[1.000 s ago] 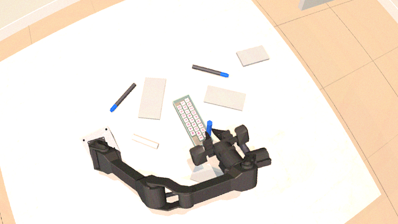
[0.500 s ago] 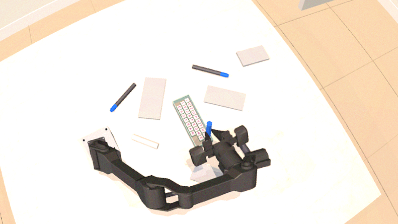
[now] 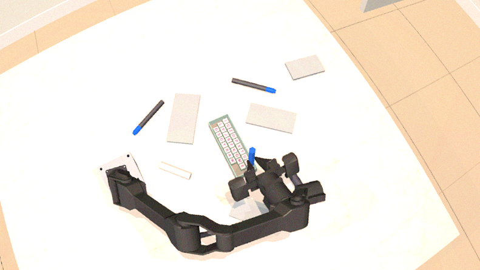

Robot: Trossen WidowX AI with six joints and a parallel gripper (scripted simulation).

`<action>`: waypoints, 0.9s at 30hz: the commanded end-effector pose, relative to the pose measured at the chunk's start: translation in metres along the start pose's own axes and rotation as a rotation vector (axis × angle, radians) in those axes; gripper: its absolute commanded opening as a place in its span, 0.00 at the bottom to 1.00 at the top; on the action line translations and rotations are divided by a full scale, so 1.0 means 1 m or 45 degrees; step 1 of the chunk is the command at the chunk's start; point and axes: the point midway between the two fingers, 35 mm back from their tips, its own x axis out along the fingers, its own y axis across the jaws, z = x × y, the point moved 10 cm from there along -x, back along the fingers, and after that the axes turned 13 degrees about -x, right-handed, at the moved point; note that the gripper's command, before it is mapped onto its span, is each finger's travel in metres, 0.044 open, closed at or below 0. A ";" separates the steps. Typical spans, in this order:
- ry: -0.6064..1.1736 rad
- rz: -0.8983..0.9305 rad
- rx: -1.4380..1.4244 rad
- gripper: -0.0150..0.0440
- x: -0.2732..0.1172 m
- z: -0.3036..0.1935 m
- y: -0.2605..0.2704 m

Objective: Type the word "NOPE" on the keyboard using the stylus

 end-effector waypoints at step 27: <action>0.004 0.003 -0.005 0.39 -0.017 -0.028 0.007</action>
